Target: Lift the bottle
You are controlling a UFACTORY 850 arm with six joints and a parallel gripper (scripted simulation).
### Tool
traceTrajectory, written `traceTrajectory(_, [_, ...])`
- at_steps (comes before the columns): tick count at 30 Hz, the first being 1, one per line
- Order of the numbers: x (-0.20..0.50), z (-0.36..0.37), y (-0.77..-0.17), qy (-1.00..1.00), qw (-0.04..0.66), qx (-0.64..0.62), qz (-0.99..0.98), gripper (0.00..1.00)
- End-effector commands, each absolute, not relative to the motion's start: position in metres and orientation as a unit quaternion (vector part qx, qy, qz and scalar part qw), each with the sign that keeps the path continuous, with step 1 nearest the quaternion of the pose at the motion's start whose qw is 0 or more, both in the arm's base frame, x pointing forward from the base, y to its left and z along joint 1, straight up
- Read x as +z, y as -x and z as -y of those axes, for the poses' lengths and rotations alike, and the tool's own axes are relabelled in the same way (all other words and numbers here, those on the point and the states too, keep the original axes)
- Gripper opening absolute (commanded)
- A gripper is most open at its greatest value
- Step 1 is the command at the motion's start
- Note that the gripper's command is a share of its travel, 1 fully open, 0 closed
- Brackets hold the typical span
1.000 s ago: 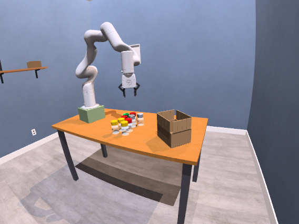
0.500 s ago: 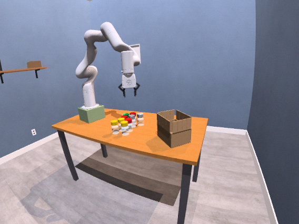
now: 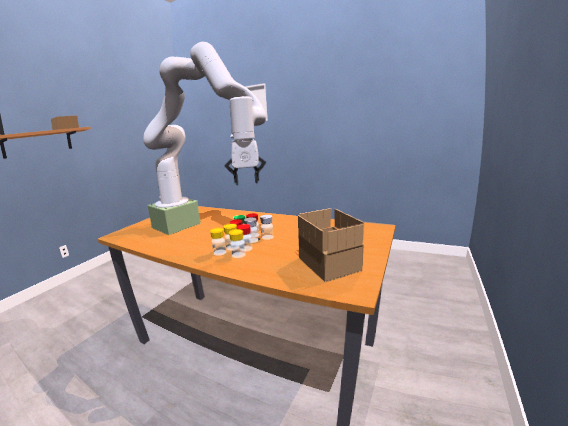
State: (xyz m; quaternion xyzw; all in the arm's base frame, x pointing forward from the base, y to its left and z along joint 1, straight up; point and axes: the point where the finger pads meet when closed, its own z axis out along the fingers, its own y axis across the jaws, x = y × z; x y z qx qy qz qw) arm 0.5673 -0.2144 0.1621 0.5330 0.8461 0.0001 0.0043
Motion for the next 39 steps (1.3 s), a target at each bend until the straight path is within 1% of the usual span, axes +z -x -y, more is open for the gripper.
traceTrajectory(1, [0.163,0.215,-0.568,-0.533,0.006,0.000,-0.846,0.79])
traceTrajectory(10, [0.162,0.208,-0.564,-0.525,0.007,0.000,-0.851,0.79])
traceTrajectory(21, [0.157,0.177,-0.542,-0.487,0.005,0.001,-0.874,0.79])
traceTrajectory(39, [0.142,0.103,-0.470,-0.379,0.002,0.003,-0.925,0.79])
